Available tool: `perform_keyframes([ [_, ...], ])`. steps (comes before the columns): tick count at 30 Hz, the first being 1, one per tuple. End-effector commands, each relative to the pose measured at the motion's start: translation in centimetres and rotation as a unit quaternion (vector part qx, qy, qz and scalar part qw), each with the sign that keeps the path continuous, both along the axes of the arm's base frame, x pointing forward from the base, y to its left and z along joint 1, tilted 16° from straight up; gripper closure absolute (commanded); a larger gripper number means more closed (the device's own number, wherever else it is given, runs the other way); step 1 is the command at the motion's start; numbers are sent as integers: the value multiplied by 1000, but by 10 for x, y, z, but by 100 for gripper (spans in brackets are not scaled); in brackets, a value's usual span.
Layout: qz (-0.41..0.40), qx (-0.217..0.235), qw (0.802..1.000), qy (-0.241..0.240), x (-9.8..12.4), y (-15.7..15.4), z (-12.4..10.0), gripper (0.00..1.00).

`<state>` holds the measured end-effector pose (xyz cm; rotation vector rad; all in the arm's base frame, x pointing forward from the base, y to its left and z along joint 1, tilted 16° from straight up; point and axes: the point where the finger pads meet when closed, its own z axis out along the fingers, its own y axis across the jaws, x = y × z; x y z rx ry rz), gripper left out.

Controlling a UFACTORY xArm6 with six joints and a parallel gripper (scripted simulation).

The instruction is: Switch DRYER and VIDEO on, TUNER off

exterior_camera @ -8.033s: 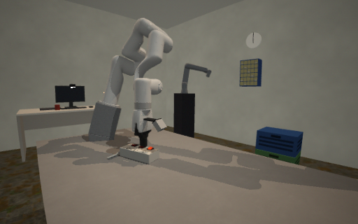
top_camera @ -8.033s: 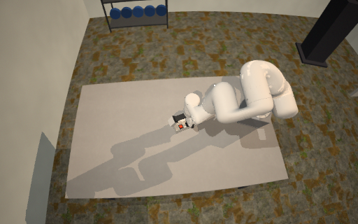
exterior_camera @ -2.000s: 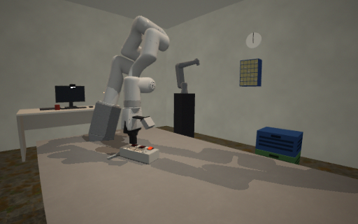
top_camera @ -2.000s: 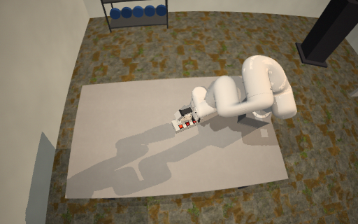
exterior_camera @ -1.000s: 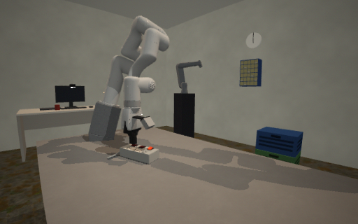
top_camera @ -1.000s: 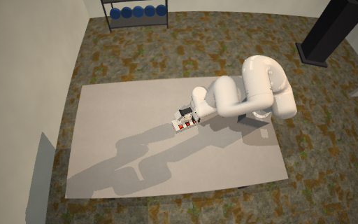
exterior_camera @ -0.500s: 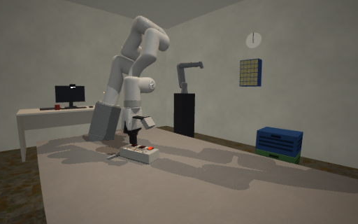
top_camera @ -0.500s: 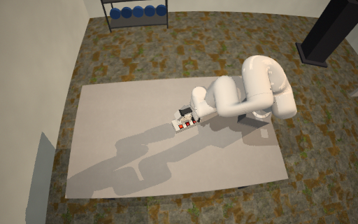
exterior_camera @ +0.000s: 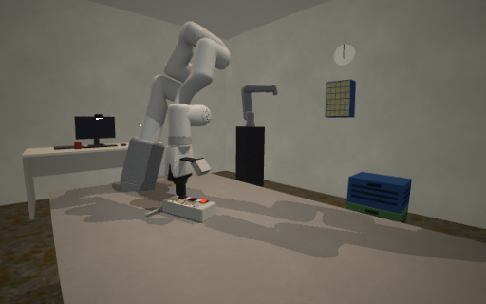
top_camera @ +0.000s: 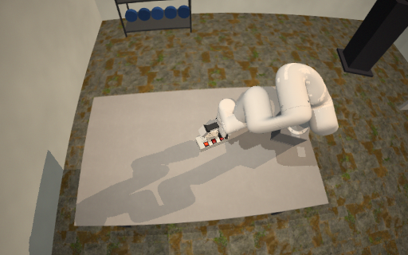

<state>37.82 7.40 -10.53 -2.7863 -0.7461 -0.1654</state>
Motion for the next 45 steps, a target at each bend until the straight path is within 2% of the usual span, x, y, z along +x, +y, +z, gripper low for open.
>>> perform_keyframes([
  [1,0,0,1000,-1,1,0,1,100],
  [45,0,0,1000,-1,1,1,-4,100],
])
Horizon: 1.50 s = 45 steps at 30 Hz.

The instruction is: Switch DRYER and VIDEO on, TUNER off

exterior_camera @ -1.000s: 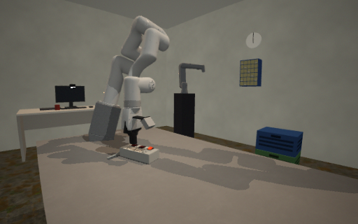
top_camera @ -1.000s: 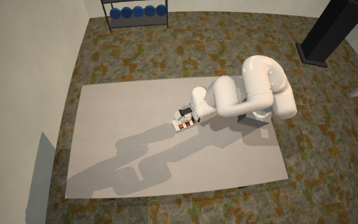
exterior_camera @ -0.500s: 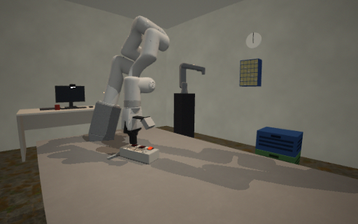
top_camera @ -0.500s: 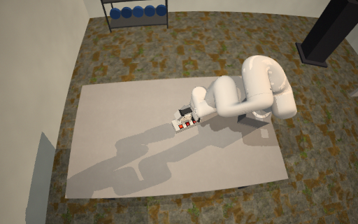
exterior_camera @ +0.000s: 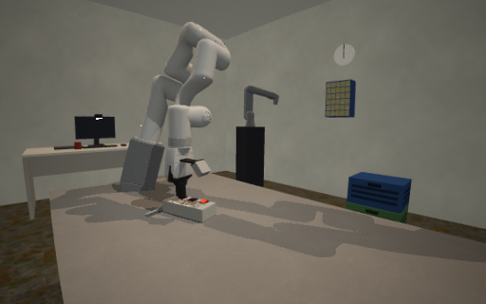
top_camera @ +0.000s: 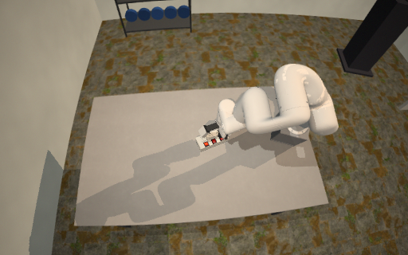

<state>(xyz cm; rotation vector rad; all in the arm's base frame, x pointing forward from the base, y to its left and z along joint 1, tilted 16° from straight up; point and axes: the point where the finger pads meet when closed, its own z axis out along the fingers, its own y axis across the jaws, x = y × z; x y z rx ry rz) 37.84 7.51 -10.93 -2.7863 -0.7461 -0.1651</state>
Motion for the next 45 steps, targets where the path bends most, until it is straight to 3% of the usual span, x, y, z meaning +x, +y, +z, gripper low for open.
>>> perform_keyframes([
  [1,0,0,1000,-1,1,0,-1,100],
  [32,0,0,1000,-1,1,1,-3,100],
  [45,0,0,1000,-1,0,-6,21,100],
])
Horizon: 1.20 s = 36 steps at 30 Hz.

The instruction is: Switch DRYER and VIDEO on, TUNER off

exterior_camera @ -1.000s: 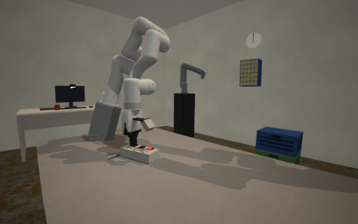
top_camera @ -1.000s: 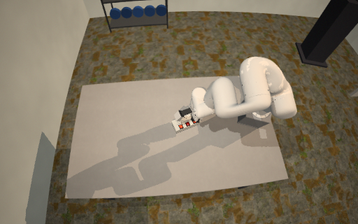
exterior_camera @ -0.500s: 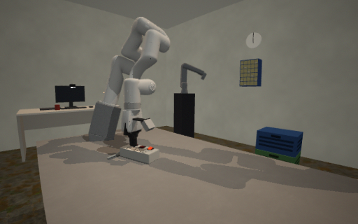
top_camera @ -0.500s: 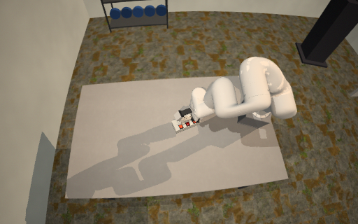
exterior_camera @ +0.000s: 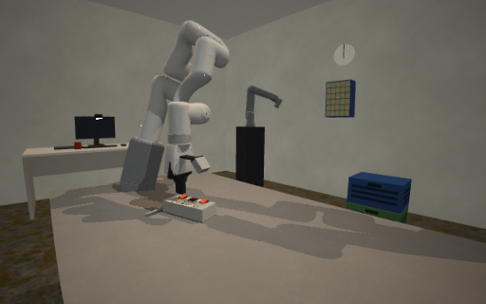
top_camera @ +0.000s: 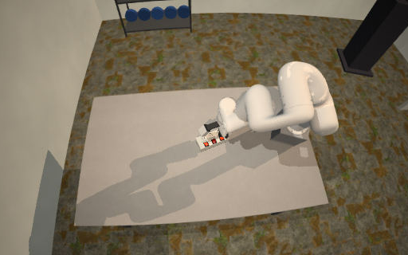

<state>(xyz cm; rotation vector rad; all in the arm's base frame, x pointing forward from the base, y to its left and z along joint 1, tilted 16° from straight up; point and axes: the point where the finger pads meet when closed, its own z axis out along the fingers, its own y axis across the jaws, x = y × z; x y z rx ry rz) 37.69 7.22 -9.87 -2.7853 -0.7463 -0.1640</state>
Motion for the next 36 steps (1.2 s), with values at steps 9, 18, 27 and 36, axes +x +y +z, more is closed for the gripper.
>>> perform_keyframes([
  [9,-1,0,1000,-2,1,-6,23,100],
  [18,-1,0,1000,-2,1,-6,23,100],
  [27,-1,0,1000,-2,1,-6,23,100],
  [36,-1,0,1000,-2,1,-8,30,0],
])
